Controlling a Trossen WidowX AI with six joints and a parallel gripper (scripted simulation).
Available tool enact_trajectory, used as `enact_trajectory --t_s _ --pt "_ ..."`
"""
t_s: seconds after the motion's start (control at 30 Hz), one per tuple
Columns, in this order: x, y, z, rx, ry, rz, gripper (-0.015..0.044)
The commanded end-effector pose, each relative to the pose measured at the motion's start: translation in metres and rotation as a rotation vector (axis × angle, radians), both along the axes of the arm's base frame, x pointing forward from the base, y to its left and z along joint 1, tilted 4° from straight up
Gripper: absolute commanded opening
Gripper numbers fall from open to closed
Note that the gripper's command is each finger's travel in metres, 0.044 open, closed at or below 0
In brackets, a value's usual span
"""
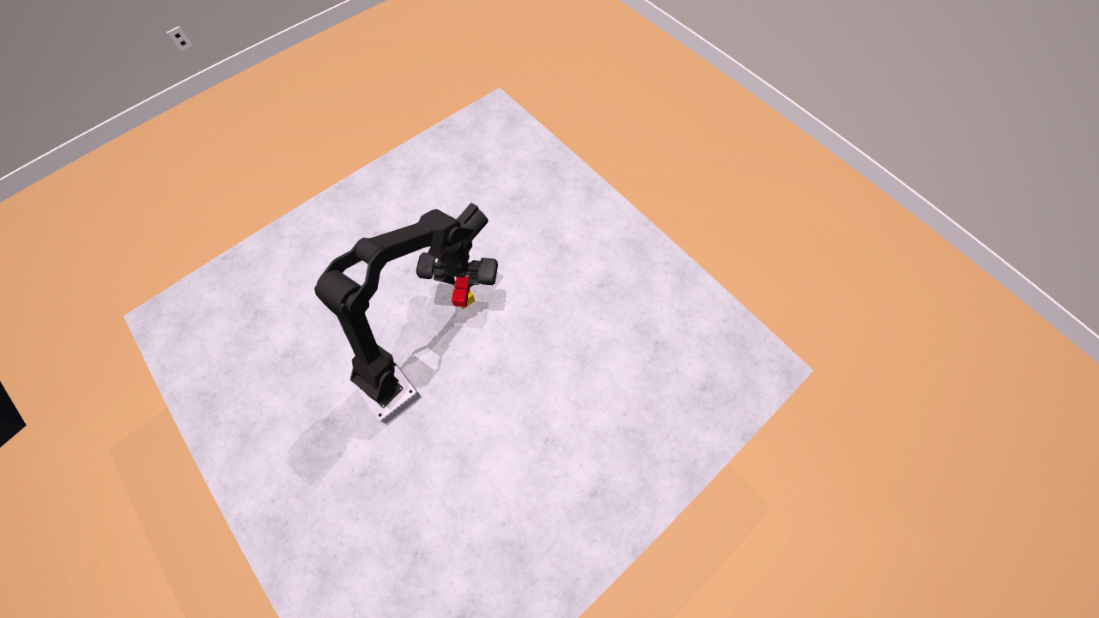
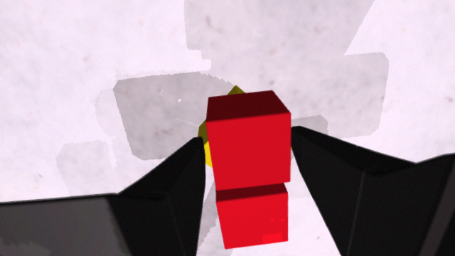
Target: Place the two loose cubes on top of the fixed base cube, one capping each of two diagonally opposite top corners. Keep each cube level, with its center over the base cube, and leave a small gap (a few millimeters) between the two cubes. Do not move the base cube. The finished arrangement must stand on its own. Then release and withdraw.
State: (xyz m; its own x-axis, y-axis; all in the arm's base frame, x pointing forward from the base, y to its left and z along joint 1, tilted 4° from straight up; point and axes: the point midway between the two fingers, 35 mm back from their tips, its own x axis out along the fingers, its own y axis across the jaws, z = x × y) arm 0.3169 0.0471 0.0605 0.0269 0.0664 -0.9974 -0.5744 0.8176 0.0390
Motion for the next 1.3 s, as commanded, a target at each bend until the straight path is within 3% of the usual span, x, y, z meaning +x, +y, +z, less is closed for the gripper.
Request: enact_trajectory --t_s 0.0,1.23,1.27 --pt "0.0 0.0 0.001 0.001 0.0 -0.002 0.0205" --pt "-0.002 -0.004 0.063 0.0 0.0 0.0 0.0205" --pt "-0.002 -0.004 0.064 0.0 0.0 -0.001 0.0231"
